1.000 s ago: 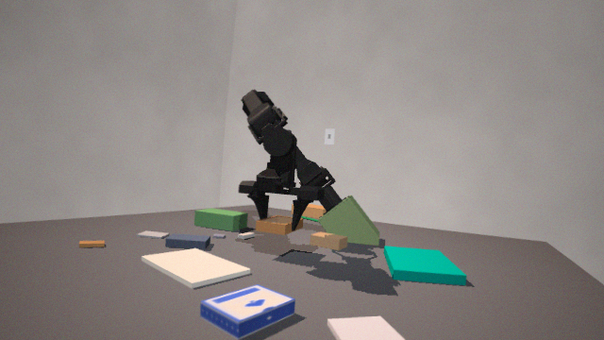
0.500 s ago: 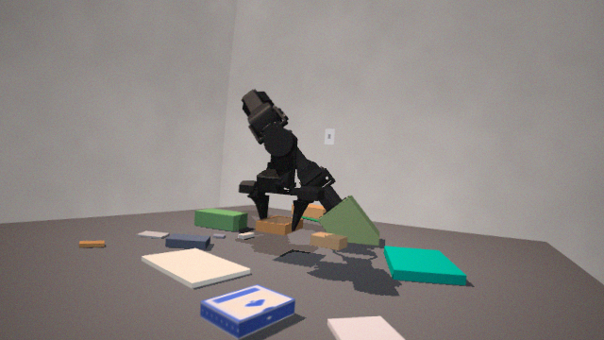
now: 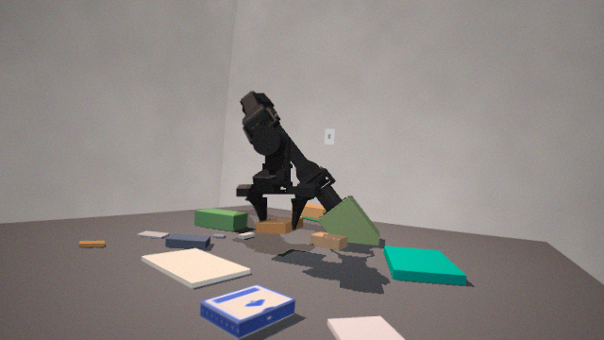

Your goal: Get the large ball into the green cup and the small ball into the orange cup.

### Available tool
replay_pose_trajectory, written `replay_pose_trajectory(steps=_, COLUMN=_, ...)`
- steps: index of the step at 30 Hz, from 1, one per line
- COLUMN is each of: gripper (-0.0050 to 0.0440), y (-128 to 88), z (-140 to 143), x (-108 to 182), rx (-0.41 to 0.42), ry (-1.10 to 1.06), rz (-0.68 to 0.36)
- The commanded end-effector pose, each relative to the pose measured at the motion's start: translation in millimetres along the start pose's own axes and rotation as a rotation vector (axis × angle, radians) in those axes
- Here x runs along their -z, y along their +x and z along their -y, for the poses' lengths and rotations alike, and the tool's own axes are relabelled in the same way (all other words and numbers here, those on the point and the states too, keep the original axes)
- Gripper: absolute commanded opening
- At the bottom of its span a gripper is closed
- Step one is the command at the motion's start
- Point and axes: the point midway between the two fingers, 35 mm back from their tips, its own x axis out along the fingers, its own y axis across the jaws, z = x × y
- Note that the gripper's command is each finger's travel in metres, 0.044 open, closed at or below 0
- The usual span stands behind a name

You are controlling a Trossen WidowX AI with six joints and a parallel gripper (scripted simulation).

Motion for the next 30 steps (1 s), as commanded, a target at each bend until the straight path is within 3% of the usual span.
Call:
replay_pose_trajectory(steps=1, gripper=0.0000, y=-1.1, z=3.0, x=-0.5, rx=-0.075, ry=0.007, rz=0.007)
replay_pose_trajectory(steps=6, gripper=0.0000, y=-1.2, z=4.6, x=-0.6, rx=-0.134, ry=0.007, rz=0.008)
replay_pose_trajectory(steps=30, gripper=0.0000, y=-1.2, z=4.6, x=-0.6, rx=-0.134, ry=0.007, rz=0.008)
